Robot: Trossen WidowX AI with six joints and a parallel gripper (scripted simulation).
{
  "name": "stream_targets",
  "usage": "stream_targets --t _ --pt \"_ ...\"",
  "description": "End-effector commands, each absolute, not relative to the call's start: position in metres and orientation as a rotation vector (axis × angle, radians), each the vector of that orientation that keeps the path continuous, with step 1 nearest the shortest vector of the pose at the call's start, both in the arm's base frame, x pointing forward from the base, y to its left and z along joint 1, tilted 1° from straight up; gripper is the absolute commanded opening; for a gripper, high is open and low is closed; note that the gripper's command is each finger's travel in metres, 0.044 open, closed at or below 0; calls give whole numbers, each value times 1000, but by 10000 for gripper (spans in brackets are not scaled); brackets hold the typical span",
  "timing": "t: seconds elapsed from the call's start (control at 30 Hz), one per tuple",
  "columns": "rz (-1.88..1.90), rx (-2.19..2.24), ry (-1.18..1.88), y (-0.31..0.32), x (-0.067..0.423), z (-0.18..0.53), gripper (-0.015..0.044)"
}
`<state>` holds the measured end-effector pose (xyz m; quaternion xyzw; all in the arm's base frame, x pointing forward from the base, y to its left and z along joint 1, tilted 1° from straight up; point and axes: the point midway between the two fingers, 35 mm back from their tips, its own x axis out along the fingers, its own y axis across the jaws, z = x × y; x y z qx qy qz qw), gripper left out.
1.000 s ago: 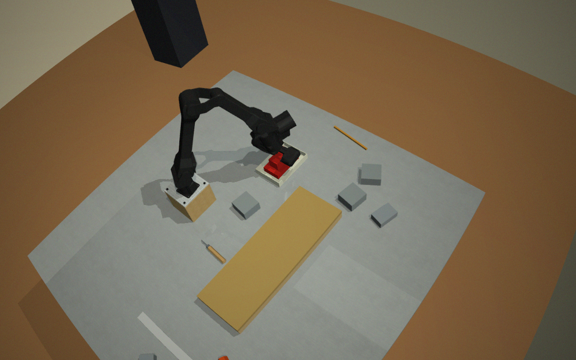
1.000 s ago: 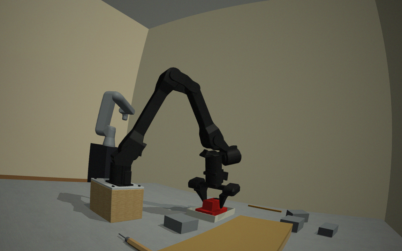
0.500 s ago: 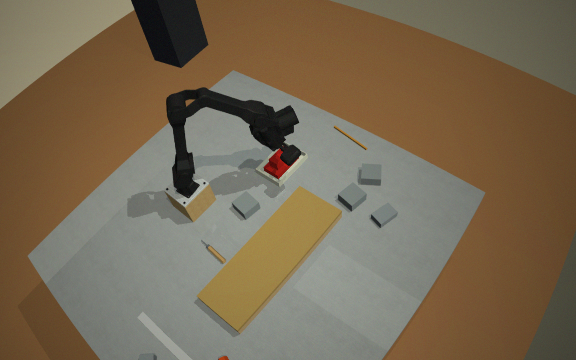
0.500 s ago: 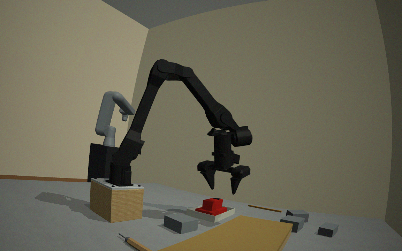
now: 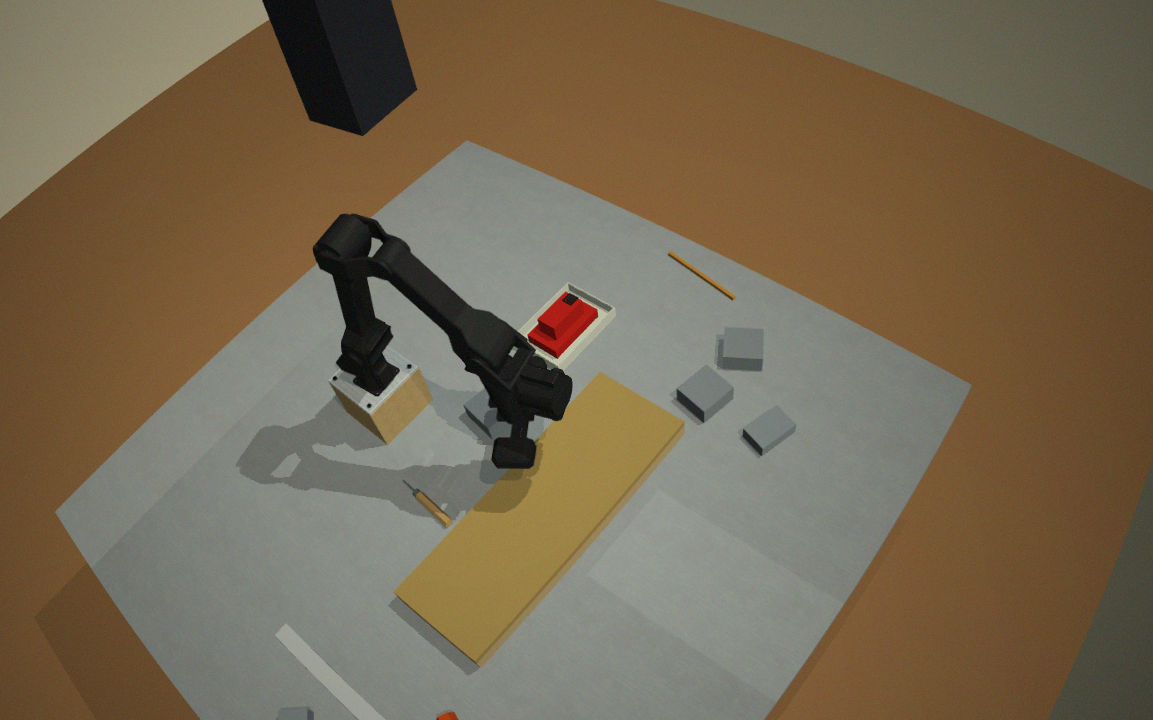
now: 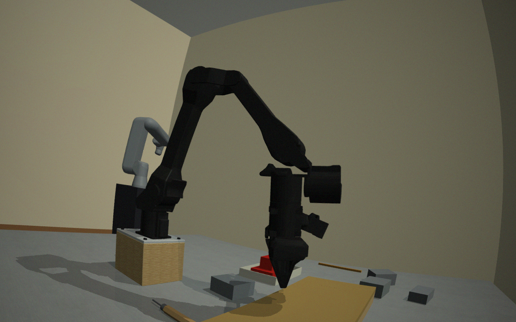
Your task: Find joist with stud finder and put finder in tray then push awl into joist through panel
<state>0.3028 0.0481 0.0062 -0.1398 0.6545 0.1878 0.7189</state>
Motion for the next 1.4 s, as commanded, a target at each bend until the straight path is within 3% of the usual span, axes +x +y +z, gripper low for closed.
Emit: stream_targets --t 0.0,0.33,1.37 --pt "243 -185 1513 -11 292 -1 440" --pt "-148 132 1619 -133 230 -12 440" --pt "-154 138 1621 -132 230 -41 440"
